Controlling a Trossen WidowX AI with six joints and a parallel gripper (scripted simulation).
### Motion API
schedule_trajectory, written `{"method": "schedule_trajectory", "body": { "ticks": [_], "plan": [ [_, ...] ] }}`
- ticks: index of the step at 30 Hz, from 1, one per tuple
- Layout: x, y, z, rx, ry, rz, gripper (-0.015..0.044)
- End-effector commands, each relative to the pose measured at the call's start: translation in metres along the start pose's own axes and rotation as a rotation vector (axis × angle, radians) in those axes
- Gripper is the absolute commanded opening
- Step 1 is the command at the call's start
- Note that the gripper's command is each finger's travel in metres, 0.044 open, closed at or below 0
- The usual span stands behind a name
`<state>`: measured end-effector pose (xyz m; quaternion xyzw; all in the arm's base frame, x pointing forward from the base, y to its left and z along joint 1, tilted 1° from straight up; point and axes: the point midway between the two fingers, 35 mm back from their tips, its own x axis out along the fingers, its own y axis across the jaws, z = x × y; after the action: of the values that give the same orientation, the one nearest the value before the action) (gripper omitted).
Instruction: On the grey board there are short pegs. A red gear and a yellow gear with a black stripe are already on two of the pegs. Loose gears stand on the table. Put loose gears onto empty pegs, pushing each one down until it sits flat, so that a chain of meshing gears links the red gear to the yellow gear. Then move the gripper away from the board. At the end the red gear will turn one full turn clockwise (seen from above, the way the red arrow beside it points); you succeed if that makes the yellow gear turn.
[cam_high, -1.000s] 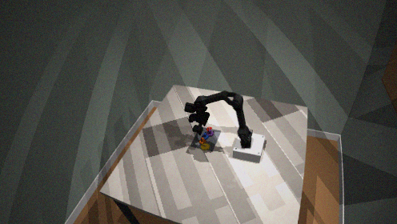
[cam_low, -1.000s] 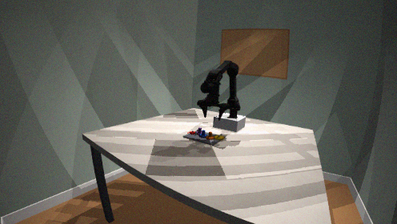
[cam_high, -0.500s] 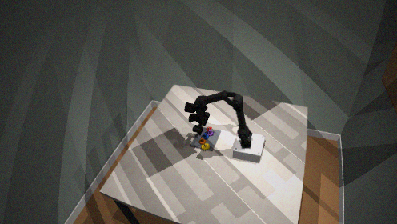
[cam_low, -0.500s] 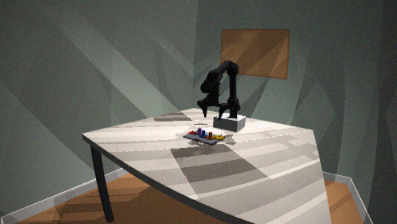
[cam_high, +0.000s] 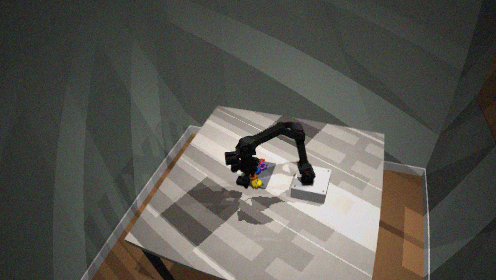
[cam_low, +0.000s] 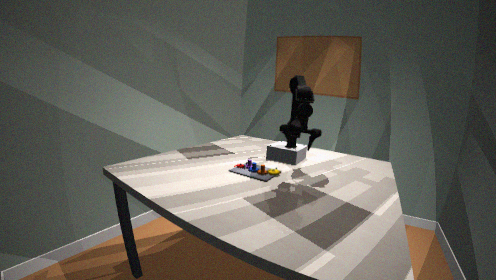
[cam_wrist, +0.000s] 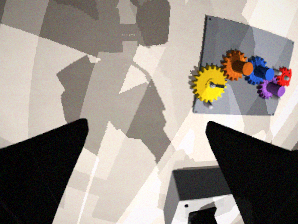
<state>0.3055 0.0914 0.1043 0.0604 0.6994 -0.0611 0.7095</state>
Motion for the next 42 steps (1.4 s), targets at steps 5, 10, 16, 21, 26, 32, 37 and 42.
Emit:
{"method": "schedule_trajectory", "body": {
  "ticks": [5,10,16,21,26,32,37,42],
  "plan": [
    [-0.021,0.092,-0.074,0.004,-0.003,0.011,0.044],
    [-0.022,0.098,-0.082,0.004,-0.002,0.012,0.044],
    [-0.022,0.098,-0.082,0.004,-0.002,0.012,0.044],
    [-0.022,0.098,-0.082,0.004,-0.002,0.012,0.044],
    [-0.022,0.098,-0.082,0.004,-0.002,0.012,0.044],
    [-0.022,0.098,-0.082,0.004,-0.002,0.012,0.044],
    [-0.022,0.098,-0.082,0.004,-0.002,0.012,0.044],
    [-0.022,0.098,-0.082,0.004,-0.002,0.012,0.044]
  ]
}}
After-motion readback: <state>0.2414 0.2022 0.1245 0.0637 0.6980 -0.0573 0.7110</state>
